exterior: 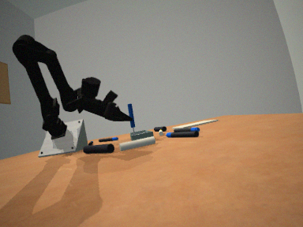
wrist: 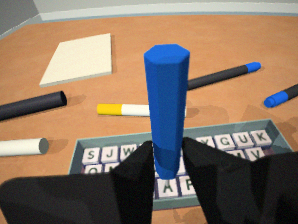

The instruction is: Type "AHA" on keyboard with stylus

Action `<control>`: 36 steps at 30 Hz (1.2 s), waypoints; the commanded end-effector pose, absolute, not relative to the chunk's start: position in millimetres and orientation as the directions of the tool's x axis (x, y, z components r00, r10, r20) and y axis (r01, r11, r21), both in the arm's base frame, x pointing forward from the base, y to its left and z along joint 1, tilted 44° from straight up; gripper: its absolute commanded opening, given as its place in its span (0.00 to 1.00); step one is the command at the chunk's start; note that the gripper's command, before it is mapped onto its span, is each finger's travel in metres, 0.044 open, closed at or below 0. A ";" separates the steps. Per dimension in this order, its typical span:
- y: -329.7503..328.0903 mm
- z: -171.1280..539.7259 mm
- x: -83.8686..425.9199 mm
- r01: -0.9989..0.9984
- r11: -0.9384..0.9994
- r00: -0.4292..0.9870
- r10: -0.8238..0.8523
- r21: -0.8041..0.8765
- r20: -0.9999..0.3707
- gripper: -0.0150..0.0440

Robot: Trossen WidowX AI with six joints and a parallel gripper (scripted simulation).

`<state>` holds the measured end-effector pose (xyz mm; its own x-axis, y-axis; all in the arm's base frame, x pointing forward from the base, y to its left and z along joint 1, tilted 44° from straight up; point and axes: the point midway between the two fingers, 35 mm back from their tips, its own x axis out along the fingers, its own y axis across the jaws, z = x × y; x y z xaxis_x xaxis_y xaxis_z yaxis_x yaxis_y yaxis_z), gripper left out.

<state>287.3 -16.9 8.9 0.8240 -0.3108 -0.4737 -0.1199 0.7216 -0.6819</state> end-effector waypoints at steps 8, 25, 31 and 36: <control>-19.7 4.9 286.3 -0.127 0.719 0.823 -0.307 -0.683 -0.477 0.39; -24.1 0.4 285.8 -0.128 0.719 0.823 -0.307 -0.683 -0.477 0.39; -22.9 1.6 285.9 -0.127 0.719 0.823 -0.307 -0.683 -0.477 0.39; -20.5 3.8 286.6 -0.128 0.719 0.823 -0.307 -0.683 -0.477 0.39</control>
<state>286.1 -21.3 2.1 0.8246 -0.3023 -0.4781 -0.1313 0.7198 -0.6816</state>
